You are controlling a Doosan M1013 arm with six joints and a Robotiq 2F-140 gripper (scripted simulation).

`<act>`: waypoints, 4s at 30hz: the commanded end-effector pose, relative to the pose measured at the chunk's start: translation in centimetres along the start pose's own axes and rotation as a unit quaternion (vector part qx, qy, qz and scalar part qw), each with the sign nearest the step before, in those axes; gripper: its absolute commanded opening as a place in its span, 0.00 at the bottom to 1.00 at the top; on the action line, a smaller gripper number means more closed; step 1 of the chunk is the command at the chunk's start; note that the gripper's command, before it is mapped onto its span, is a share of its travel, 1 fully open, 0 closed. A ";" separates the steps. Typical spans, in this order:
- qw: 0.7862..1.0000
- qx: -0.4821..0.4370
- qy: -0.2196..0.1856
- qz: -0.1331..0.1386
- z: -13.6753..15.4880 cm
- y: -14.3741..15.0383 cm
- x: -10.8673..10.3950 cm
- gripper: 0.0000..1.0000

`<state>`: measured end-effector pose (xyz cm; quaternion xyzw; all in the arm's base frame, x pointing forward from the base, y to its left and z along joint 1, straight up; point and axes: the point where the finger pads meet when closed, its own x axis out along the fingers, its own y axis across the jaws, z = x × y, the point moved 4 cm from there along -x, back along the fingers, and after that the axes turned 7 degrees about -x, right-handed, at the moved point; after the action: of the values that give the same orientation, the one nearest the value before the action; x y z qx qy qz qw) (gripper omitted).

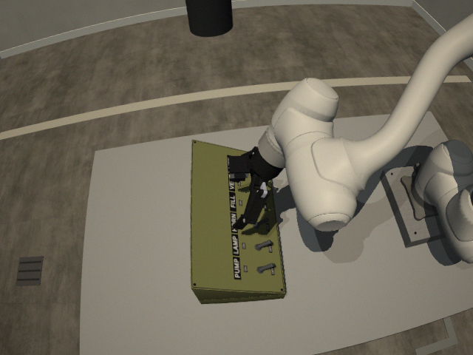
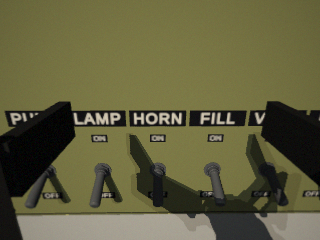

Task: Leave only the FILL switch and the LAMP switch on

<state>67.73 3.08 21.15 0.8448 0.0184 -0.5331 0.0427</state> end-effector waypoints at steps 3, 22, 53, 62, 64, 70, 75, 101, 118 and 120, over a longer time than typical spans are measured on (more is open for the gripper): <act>1.000 0.000 0.003 0.001 0.0 0.2 -0.1 1.00; 1.000 0.000 0.003 0.001 0.0 0.3 -0.1 1.00; 1.000 0.001 0.002 0.000 0.9 7.0 -0.1 1.00; 1.000 0.001 0.002 0.000 1.0 7.4 -0.1 1.00; 1.000 0.000 0.002 0.001 1.0 7.4 -0.1 1.00; 1.000 0.000 0.002 0.001 1.0 7.4 -0.1 1.00; 1.000 0.000 0.002 0.001 1.0 7.4 -0.1 1.00; 1.000 0.000 0.002 0.001 1.0 7.4 -0.1 1.00; 1.000 0.001 0.001 0.000 1.1 8.6 0.0 1.00; 1.000 0.001 0.001 -0.001 1.2 9.2 0.0 1.00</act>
<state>67.49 -5.21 21.20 0.8460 0.0184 -0.5312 0.0428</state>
